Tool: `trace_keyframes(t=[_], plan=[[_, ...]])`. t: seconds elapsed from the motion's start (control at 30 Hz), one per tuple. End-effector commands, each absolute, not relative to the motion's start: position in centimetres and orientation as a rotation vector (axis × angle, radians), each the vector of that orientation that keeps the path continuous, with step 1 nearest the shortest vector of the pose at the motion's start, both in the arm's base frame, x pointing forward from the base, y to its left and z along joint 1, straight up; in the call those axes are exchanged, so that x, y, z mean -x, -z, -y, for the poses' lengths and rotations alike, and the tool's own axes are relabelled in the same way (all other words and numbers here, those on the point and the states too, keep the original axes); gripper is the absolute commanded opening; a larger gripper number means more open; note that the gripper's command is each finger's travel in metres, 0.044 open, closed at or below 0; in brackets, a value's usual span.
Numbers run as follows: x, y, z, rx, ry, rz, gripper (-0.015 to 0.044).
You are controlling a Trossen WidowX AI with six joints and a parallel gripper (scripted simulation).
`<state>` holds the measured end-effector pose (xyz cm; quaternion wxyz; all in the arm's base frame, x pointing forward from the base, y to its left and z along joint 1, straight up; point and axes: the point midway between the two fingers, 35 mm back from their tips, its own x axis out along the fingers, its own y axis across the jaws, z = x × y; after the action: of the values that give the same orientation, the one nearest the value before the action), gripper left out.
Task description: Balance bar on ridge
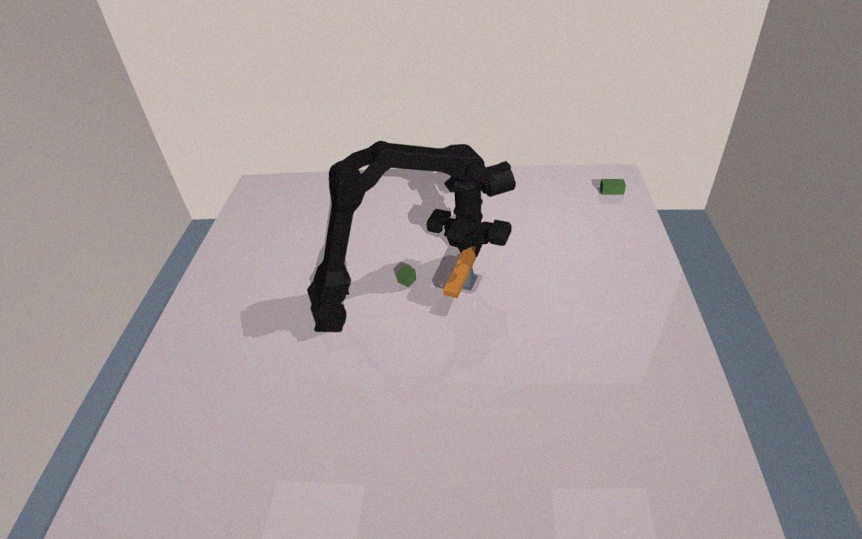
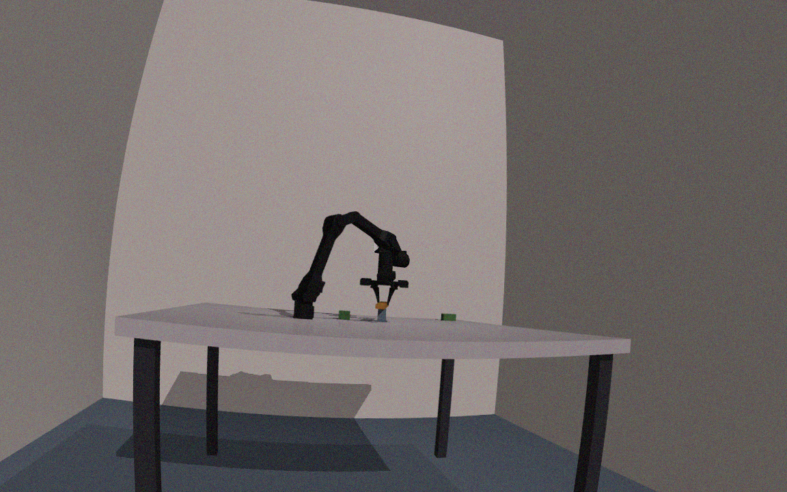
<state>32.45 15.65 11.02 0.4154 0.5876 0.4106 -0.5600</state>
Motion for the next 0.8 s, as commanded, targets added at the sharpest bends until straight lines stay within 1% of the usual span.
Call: trace_keyframes(t=[0.0, 0.77], plan=[[-32.45, -10.88, -15.65, -1.476, 1.409, -1.030, 0.0000], [-32.45, -10.69, -15.68, -1.476, 1.409, -1.030, 0.0000]])
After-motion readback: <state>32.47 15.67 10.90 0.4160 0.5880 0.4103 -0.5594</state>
